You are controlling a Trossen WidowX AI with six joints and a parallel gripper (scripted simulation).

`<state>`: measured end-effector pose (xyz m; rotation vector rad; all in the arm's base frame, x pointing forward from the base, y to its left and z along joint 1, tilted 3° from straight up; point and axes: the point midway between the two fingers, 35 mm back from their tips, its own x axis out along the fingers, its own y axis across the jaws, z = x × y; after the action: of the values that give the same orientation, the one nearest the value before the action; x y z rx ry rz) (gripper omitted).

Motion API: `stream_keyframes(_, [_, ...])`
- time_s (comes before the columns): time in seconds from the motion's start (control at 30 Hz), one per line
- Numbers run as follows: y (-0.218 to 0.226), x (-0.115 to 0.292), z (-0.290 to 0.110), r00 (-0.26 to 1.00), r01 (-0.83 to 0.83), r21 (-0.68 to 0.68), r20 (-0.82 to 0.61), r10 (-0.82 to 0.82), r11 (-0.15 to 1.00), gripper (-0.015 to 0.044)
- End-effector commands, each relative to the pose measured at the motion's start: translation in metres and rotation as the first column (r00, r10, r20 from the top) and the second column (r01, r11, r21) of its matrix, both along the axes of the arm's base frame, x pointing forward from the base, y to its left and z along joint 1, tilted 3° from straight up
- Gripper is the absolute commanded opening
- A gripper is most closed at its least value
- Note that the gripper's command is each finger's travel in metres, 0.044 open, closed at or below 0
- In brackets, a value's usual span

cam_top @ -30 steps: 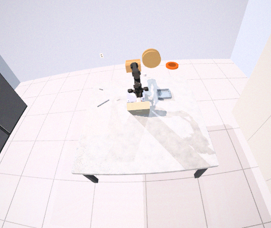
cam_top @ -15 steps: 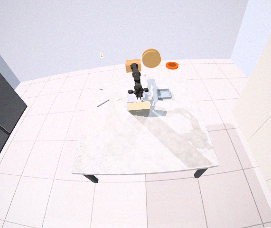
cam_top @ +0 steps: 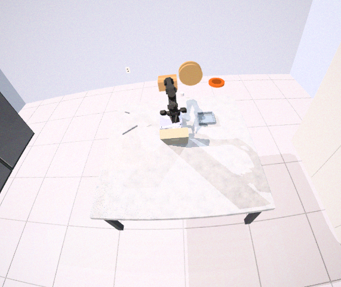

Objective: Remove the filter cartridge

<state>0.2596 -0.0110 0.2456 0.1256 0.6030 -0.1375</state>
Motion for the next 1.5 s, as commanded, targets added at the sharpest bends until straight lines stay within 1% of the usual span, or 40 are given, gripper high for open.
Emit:
stream_keyframes(0.0, [0.000, 0.012, 0.018, 1.000, 0.000, 0.001, -0.005, 0.000, 1.000, 0.0095])
stream_keyframes(0.07, [0.000, 0.012, 0.018, 1.000, 0.000, 0.001, -0.005, 0.000, 1.000, 0.0095])
stream_keyframes(0.13, [0.000, 0.012, 0.025, 1.000, 0.000, 0.001, -0.004, 0.000, 1.000, 0.0147])
stream_keyframes(0.37, [0.003, 0.010, 0.091, 1.000, 0.001, 0.001, 0.012, -0.001, 1.000, 0.0331])
stream_keyframes(0.43, [0.003, 0.009, 0.097, 1.000, 0.002, 0.001, 0.014, -0.002, 1.000, 0.0383])
stream_keyframes(0.47, [0.003, 0.009, 0.094, 1.000, 0.000, -0.001, 0.005, 0.000, 1.000, 0.0357])
stream_keyframes(0.53, [0.003, 0.005, 0.072, 0.997, -0.014, -0.014, -0.071, 0.013, 1.000, 0.0305])
stream_keyframes(0.7, [0.004, -0.020, -0.009, 0.931, -0.079, -0.039, -0.360, 0.060, 0.996, 0.0305])
stream_keyframes(0.77, [0.004, -0.029, -0.028, 0.900, -0.098, -0.038, -0.429, 0.072, 0.994, 0.0305])
stream_keyframes(1.47, [0.002, -0.016, -0.052, 0.897, -0.100, -0.038, -0.437, 0.073, 0.994, 0.0305])
